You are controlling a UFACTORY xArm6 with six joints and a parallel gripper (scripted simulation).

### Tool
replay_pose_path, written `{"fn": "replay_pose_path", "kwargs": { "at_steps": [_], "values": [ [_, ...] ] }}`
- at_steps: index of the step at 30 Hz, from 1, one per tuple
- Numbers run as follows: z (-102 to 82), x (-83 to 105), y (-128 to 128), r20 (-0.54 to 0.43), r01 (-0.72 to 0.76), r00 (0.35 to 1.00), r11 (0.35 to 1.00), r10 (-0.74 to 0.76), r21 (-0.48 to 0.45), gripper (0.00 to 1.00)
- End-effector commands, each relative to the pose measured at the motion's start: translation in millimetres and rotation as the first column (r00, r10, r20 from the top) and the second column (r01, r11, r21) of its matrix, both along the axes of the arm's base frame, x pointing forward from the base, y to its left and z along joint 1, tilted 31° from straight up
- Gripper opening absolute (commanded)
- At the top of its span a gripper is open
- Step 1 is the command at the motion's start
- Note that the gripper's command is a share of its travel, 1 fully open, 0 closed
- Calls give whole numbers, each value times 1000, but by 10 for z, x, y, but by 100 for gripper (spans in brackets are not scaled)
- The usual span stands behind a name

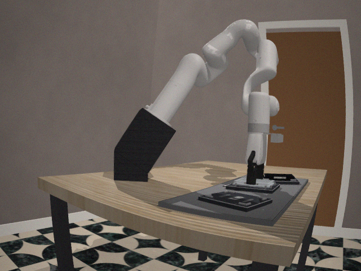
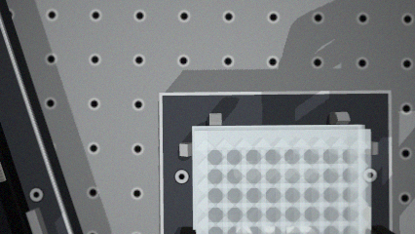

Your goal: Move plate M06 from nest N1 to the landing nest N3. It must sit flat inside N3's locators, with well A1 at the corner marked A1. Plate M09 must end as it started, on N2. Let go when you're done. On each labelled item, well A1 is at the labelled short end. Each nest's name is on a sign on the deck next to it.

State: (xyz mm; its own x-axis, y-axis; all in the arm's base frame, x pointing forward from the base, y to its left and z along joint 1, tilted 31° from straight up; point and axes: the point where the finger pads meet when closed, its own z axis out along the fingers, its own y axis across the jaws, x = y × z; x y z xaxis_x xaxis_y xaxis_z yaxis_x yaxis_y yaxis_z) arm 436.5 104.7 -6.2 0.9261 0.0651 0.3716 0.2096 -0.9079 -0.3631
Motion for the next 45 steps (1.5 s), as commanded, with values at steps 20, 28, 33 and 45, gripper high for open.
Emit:
{"fn": "replay_pose_path", "kwargs": {
  "at_steps": [20, 28, 33, 45],
  "values": [
    [3, 11, -2, 2, 1, 1000, 1000, -1, -1, 100],
    [3, 11, -2, 2, 1, 1000, 1000, -1, -1, 100],
    [3, 11, -2, 2, 1, 1000, 1000, -1, -1, 100],
    [74, -16, -37, 2, 1, 1000, 1000, -1, -1, 100]
  ]
}}
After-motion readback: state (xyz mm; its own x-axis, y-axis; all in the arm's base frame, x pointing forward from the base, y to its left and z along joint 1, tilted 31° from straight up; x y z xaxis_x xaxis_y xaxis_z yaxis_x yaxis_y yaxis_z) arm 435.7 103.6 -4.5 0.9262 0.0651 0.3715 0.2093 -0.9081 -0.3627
